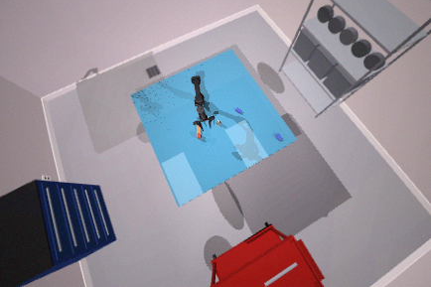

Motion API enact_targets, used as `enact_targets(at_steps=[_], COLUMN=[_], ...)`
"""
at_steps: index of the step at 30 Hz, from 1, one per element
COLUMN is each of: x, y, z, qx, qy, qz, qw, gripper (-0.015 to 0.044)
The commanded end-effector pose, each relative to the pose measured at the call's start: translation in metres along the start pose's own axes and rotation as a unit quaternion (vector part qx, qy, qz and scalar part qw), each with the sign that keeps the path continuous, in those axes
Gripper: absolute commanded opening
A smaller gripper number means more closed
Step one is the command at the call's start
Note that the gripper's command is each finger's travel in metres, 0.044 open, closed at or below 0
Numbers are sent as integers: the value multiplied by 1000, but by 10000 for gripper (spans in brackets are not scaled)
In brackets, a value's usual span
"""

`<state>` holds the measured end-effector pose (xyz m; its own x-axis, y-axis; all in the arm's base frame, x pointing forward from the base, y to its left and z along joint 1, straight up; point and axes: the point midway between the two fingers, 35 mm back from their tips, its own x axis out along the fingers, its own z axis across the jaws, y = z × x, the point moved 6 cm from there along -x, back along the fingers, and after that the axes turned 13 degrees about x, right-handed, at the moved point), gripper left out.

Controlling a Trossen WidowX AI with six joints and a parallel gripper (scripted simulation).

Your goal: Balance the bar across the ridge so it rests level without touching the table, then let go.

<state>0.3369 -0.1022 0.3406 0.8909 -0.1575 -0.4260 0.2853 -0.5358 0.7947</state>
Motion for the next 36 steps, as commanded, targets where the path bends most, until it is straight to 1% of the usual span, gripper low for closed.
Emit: enact_targets(at_steps=[1, 7, 13, 26, 32, 36], x=[12, 23, 26, 15, 14, 20], y=[-14, -34, -54, -92, -94, -102], z=[22, 50, 77, 123, 125, 130], qx=[1, 6, 12, 32, 34, 34], qy=[-52, -115, -170, -257, -260, -260], qz=[-62, -150, -240, -433, -443, -443], qw=[997, 982, 956, 863, 857, 857], gripper=[315, 315, 315, 315, 315, 315])
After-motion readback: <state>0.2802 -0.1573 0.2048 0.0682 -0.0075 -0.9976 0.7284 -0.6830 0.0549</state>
